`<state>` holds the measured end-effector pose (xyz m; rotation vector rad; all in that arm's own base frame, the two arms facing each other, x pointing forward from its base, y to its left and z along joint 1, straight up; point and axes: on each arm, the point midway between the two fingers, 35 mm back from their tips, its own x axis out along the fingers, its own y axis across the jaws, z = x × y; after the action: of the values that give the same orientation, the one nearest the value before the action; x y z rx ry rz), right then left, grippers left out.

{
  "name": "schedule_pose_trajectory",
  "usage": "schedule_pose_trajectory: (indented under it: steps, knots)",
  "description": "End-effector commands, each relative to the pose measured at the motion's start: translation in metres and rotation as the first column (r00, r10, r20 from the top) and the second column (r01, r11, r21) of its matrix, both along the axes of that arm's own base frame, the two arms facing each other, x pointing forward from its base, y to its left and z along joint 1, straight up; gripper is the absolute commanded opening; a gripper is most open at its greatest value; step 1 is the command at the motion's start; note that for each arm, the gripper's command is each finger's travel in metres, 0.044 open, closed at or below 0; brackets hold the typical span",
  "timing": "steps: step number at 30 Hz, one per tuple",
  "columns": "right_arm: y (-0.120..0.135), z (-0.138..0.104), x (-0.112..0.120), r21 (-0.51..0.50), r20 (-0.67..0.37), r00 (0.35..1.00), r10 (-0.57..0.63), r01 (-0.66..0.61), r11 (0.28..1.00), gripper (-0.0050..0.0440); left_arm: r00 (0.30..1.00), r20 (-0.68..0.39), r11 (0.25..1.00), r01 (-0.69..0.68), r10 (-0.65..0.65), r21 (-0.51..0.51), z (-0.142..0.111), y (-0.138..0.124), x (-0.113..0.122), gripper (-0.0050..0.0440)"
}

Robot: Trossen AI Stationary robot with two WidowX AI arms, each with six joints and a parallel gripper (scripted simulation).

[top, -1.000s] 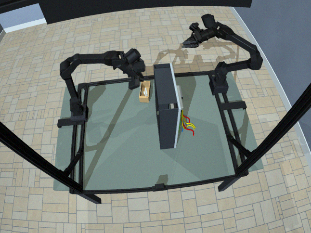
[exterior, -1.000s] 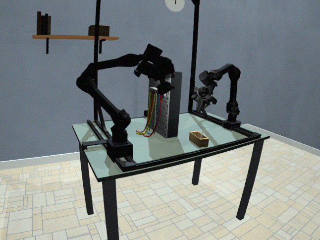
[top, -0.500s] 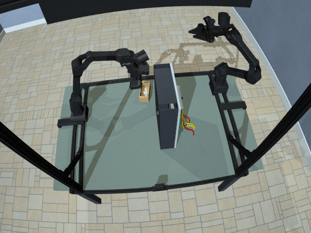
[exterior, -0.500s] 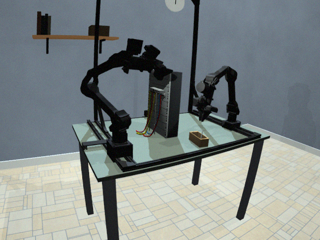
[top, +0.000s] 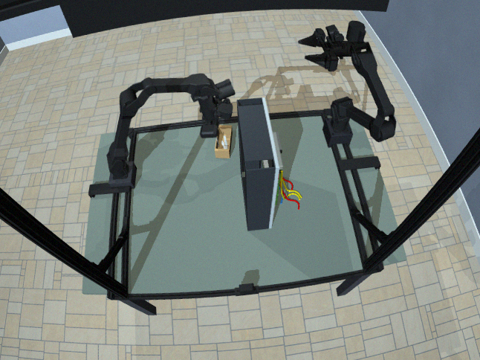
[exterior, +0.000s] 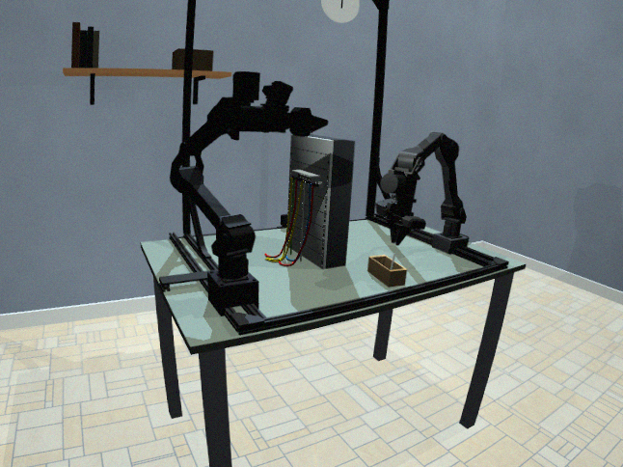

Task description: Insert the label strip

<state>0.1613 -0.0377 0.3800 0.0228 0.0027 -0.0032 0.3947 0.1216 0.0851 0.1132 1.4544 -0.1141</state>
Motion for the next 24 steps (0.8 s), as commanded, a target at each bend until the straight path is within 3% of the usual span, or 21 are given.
schedule_pose_trajectory:
  steps: [1, 4, 12, 18, 20, 24]
  knots:
    - [0.001, 0.0, -0.002, -0.029, 0.004, 1.0, 0.004, -0.004, 1.0, 0.044, 1.0, 0.018, 1.0, 0.005, -0.005, 0.0, 0.008, 0.002, 0.005, 0.01]
    - [0.001, 0.003, -0.002, -0.028, 0.005, 1.0, 0.003, -0.003, 1.0, 0.044, 1.0, 0.017, 1.0, 0.003, -0.003, 0.0, 0.008, 0.002, 0.005, 0.01]
    - [0.001, 0.003, -0.002, -0.028, 0.005, 1.0, 0.003, -0.003, 1.0, 0.044, 1.0, -0.001, 1.0, 0.003, -0.003, -0.006, -0.03, 0.0, -0.001, 0.01]
    - [0.001, 0.003, -0.002, -0.028, 0.005, 1.0, 0.003, -0.003, 1.0, 0.044, 1.0, -0.001, 1.0, 0.003, -0.003, -0.006, -0.034, 0.0, -0.001, 0.01]
    - [0.001, 0.003, -0.002, -0.028, 0.005, 1.0, 0.003, -0.003, 1.0, 0.044, 0.999, 0.034, 1.0, 0.003, -0.003, 0.006, -0.02, 0.004, 0.006, 0.01]
    - [0.001, 0.003, -0.002, -0.028, 0.005, 1.0, 0.003, -0.003, 1.0, 0.044, 1.0, 0.019, 1.0, 0.003, -0.003, 0.0, -0.028, 0.002, 0.003, 0.01]
